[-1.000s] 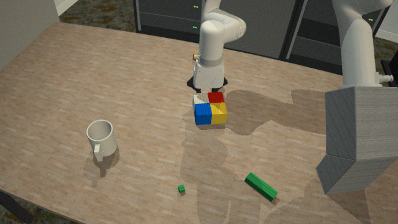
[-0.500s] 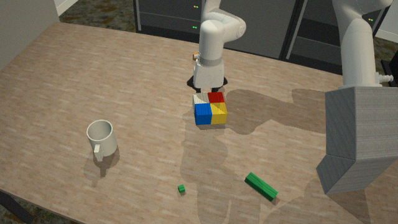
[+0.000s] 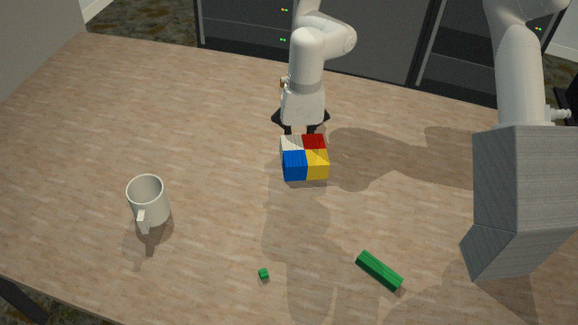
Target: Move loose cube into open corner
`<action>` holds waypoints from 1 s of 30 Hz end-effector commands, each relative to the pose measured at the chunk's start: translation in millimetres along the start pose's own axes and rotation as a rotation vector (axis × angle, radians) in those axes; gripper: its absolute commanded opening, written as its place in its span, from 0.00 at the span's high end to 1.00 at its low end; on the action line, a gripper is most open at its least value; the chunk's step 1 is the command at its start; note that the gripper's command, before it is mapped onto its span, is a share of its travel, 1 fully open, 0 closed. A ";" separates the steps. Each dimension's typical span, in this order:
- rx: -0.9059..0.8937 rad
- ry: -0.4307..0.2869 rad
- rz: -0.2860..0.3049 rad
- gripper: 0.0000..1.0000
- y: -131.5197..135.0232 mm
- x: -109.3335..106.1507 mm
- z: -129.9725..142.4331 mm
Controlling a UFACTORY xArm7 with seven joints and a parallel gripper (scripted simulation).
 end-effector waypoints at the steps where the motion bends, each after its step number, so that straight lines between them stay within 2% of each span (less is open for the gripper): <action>1: 0.000 0.000 -0.003 0.51 -1.3 -1.9 0.1; 12: 0.000 0.000 -0.003 0.51 -1.2 -12.9 0.1; 21: 0.000 0.000 -0.003 0.51 -1.2 -30.5 0.1; 30: 0.000 0.000 -0.003 0.51 -1.1 -58.4 0.1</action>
Point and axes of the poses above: the point where the finger pads meet when closed, its own x axis out along the fingers, its own y axis across the jaws, z = x × y, the point moved 8 cm from there along -x, back along the fingers, and after that the axes turned 6 degrees about -x, right-handed, at the moved point
